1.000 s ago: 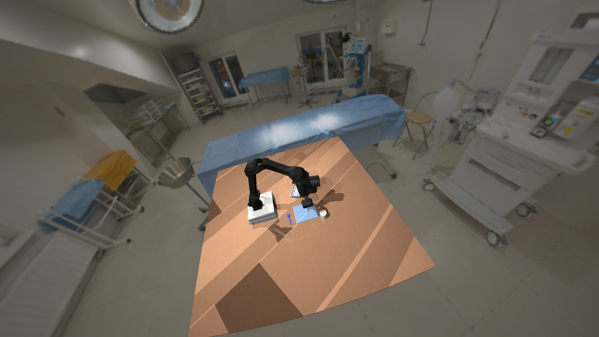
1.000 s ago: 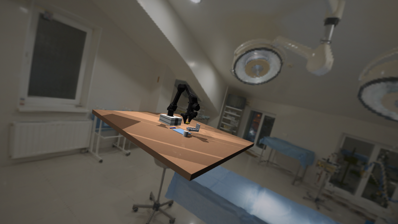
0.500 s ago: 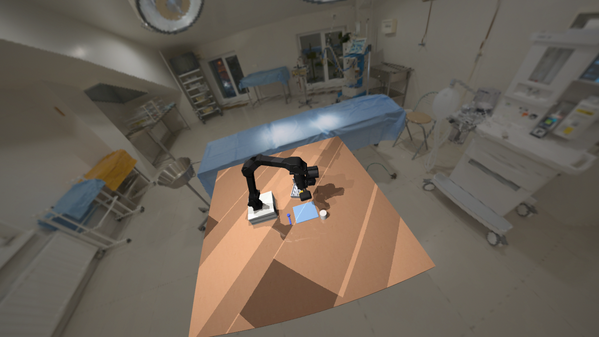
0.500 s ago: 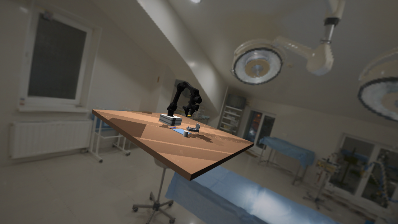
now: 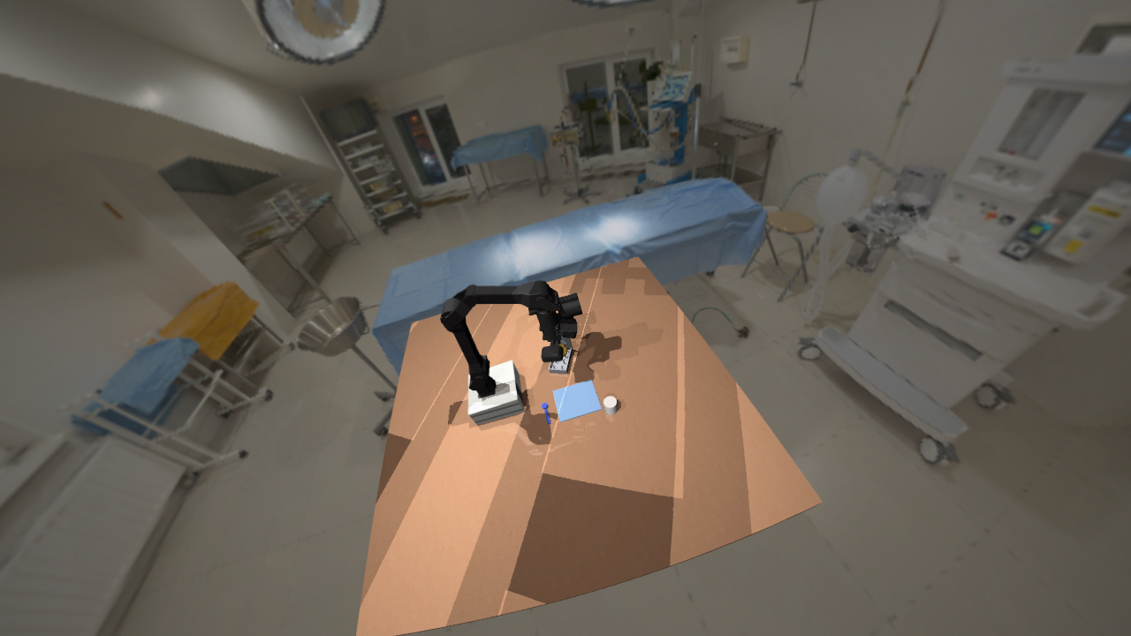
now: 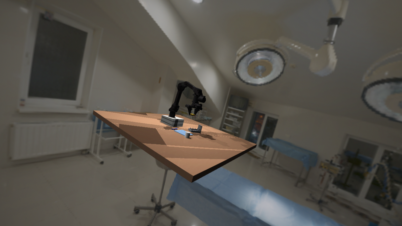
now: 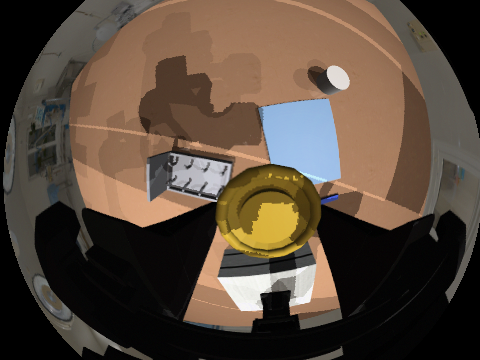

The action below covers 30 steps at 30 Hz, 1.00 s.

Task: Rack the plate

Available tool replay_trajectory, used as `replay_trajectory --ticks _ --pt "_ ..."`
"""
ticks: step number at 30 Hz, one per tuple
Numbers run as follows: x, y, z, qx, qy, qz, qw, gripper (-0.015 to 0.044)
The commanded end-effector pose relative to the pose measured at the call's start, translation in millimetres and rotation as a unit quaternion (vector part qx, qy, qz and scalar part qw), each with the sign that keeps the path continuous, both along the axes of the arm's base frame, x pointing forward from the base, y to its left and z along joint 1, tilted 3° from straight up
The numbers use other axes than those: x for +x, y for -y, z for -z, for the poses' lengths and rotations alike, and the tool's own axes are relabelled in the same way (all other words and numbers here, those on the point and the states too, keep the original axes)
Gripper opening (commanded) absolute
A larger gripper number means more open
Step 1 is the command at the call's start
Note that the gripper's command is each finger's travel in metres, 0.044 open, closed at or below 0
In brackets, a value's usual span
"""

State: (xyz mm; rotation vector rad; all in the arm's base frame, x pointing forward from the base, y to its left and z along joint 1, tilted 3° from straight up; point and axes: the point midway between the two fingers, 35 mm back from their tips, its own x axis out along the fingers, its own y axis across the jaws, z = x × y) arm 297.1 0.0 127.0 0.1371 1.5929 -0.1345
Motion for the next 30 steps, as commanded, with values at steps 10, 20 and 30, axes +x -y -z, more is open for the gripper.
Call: replay_trajectory --ticks 10,20,30 --pt "-37.9 -34.9 3.7 0.006 -0.004 0.084 0.996 0.0000" --pt "-40.0 -37.9 29.0 0.079 -0.040 -0.023 0.996 0.0000" --pt "-42.8 -40.8 51.4 0.163 -0.049 -0.125 0.977 0.0000"
